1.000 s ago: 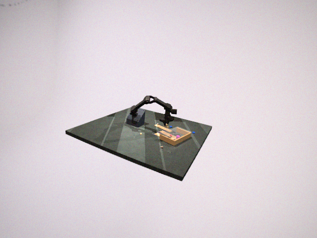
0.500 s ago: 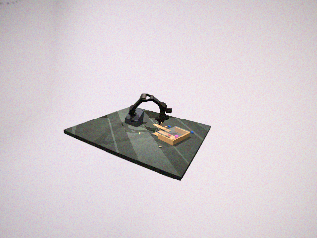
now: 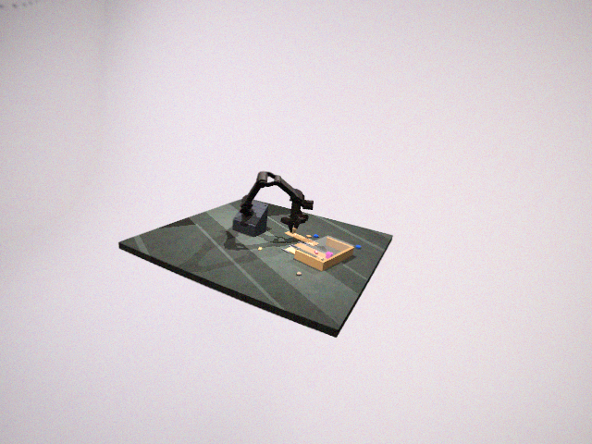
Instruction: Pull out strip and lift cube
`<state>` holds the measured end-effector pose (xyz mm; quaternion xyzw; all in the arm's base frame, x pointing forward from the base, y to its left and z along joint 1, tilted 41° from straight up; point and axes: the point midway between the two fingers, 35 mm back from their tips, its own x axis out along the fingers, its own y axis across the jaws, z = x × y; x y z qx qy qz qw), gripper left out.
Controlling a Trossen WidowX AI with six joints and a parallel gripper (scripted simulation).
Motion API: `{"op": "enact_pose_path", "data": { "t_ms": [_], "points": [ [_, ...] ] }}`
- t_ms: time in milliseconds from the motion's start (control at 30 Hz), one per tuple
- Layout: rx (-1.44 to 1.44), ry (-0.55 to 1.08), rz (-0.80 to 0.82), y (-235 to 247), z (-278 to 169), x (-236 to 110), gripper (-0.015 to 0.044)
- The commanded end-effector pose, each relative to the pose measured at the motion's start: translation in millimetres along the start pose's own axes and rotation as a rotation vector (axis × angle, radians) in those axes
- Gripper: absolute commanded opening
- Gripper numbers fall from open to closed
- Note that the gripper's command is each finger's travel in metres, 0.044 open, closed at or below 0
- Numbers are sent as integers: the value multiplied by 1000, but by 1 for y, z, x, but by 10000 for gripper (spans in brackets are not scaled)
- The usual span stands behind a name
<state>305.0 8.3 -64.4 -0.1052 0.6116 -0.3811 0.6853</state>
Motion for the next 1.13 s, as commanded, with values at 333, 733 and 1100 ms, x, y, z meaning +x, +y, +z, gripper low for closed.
{"op": "enact_pose_path", "data": {
  "t_ms": [333, 733, 1100],
  "points": [
    [5, 5, 2, -2, -5, -35, 0],
    [5, 5, 2, -2, -5, -35, 0],
    [5, 5, 2, -2, -5, -35, 0]
  ]
}}
